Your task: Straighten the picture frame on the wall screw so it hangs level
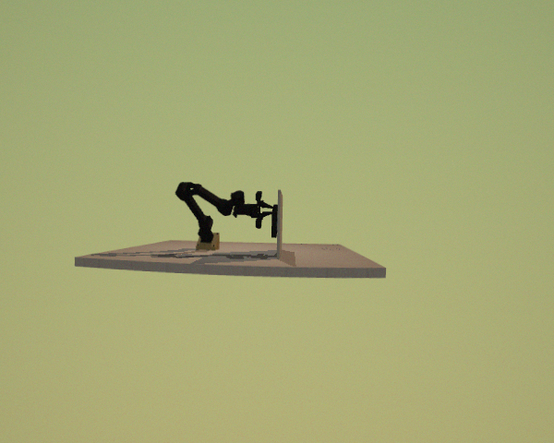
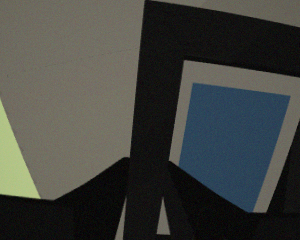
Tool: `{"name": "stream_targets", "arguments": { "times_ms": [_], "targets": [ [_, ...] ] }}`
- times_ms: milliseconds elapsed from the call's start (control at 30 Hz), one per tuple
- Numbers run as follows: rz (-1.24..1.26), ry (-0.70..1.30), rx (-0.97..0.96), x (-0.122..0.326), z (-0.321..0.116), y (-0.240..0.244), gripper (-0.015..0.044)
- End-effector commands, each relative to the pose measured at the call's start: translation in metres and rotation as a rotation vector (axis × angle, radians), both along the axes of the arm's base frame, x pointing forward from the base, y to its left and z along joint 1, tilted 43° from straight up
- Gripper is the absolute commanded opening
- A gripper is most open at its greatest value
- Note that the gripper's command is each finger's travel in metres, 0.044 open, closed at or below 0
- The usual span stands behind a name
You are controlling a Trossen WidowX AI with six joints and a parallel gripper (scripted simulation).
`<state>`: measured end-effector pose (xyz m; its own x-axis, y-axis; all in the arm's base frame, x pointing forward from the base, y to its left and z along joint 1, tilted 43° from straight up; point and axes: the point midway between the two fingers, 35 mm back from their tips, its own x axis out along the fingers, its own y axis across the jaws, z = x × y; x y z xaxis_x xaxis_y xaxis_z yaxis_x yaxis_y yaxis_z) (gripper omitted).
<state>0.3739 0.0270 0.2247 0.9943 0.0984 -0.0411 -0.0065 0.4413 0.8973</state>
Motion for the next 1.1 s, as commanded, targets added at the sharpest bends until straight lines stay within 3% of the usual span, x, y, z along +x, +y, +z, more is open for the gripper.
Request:
{"name": "stream_targets", "arguments": {
  "times_ms": [0, 1067],
  "targets": [
    [0.007, -0.007, 0.003, -0.0001, 0.0020, 0.0023, 0.0000],
    [-0.001, -0.002, 0.000, 0.0001, -0.0050, -0.0017, 0.0000]
  ]
}}
